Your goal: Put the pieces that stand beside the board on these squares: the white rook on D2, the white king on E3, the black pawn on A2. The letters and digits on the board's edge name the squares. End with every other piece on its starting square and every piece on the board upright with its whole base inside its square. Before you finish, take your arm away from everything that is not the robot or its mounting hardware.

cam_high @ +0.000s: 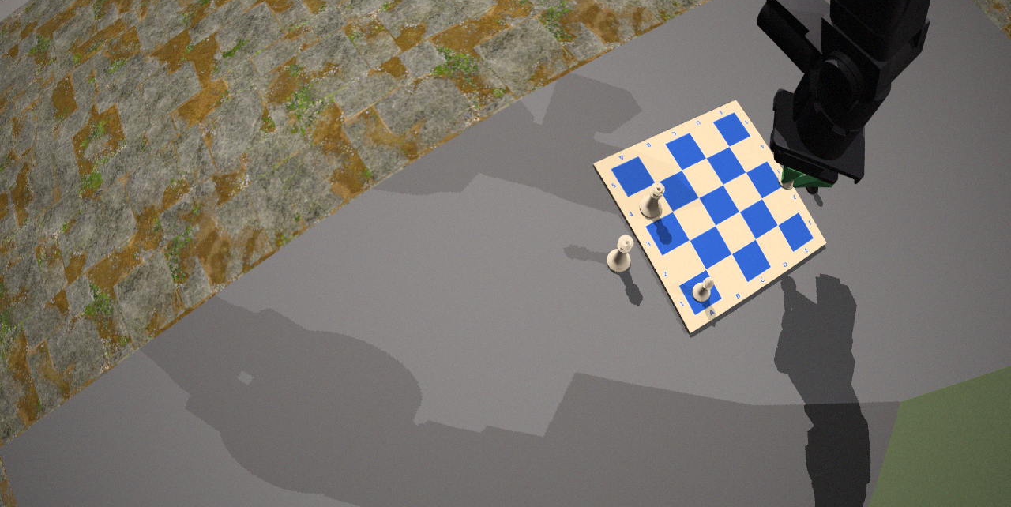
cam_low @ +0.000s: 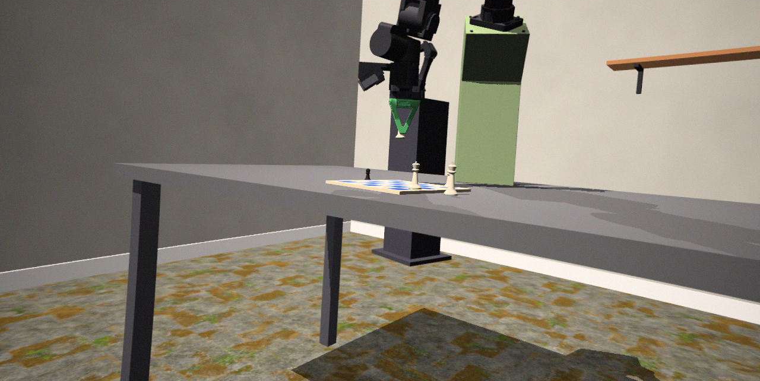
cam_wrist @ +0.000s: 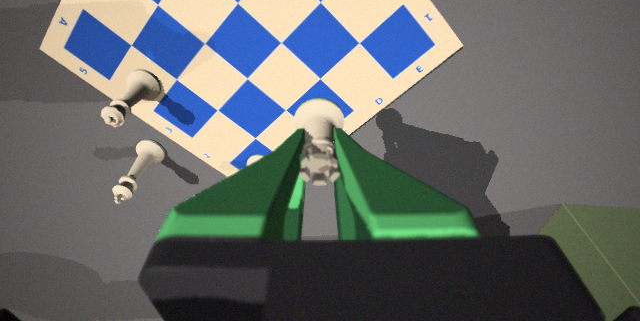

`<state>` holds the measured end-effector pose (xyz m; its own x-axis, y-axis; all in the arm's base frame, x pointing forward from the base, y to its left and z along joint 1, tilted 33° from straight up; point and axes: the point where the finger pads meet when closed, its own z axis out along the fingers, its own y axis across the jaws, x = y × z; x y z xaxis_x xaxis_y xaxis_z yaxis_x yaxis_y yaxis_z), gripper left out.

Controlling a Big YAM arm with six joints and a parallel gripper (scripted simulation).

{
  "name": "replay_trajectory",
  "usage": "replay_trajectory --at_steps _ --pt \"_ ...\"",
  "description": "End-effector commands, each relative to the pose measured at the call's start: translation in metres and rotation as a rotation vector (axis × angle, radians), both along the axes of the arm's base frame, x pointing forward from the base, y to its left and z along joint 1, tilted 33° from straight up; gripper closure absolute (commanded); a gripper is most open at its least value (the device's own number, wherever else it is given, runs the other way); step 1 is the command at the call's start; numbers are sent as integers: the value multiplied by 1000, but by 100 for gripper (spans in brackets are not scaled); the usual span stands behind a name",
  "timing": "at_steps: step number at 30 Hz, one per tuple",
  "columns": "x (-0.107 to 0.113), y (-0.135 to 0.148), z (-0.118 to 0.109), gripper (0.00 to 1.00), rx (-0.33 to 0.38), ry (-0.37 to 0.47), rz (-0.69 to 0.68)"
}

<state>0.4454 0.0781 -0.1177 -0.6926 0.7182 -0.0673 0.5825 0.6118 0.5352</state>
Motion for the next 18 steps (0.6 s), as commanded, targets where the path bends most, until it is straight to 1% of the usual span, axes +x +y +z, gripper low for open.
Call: replay_trajectory --at_steps 1,3,5,8,12,17,18 --pt "-2 1 -2 100 4 11 -15" --pt "-2 1 -4 100 4 13 -14" --pt "3 5 -3 100 4 -2 -8" --pt "5 7 -8 100 4 -2 -8" --pt "10 11 -18 100 4 -2 -8" --pt "19 18 -37 100 4 -2 -8" --pt "19 18 -37 100 4 -2 -8"
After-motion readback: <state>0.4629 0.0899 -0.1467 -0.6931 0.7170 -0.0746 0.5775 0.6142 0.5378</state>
